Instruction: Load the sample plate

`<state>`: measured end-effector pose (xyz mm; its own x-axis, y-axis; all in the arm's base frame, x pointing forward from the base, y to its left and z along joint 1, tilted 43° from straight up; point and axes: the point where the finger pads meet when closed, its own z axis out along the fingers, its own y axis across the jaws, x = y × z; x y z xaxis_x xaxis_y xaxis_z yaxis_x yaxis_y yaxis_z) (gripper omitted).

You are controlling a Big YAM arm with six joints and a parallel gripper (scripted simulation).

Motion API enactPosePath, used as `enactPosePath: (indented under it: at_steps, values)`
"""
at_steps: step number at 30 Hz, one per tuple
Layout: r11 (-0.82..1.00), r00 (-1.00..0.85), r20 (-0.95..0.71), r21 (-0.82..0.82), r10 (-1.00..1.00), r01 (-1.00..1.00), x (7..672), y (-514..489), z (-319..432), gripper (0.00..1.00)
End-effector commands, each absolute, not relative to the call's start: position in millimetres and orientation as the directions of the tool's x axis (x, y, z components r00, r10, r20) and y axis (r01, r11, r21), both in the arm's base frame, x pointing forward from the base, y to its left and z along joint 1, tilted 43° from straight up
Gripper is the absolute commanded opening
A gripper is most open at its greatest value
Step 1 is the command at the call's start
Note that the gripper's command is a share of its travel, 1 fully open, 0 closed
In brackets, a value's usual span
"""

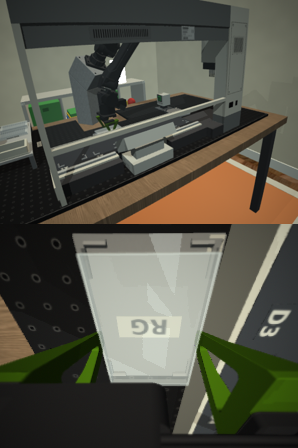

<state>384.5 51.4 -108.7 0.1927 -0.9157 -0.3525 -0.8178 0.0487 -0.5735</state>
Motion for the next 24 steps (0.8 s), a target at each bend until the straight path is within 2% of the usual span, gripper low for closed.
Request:
enactPosePath:
  at_steps: [1,24]
  values:
    - [0.072,0.184,-0.351,-0.603,-0.918,-0.794,395.7,45.2,-98.1,0.00]
    - [0.072,0.181,-0.353,-0.597,-0.918,-0.799,392.7,45.2,-100.6,0.00]
